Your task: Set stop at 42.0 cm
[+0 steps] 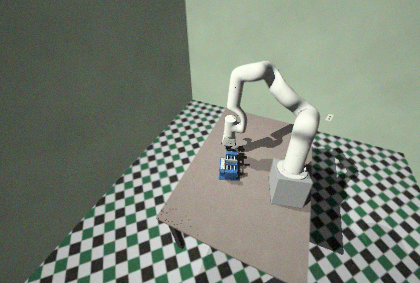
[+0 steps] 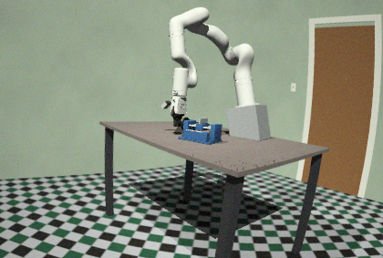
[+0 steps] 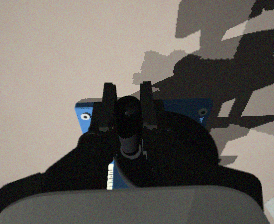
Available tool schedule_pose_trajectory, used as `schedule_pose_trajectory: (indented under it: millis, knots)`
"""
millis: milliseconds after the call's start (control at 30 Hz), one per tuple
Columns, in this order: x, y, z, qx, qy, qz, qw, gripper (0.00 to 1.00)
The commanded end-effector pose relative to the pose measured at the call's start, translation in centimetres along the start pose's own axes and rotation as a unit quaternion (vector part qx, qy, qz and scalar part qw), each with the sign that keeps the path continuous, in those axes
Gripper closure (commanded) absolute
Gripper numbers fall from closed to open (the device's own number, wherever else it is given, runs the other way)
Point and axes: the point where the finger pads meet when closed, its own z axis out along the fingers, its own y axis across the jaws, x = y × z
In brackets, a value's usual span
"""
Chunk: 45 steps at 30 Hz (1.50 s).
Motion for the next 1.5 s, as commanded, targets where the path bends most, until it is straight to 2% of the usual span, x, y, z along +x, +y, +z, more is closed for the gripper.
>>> schedule_pose_trajectory:
  millis: [0, 467, 1000, 1300, 1467]
  knots:
    - [0.0, 0.0, 0.4, 0.0, 0.001, 0.0, 1.0, 0.94]
    - [0.0, 0.7, 2.0, 0.0, 0.001, 0.0, 1.0, 0.94]
    - [0.0, 2.4, 2.8, 0.0, 0.001, 0.0, 1.0, 0.94]
    - [0.0, 3.8, 2.6, 0.0, 0.001, 0.0, 1.0, 0.94]
    - [0.0, 5.1, 1.3, 0.0, 0.001, 0.0, 1.0, 0.94]
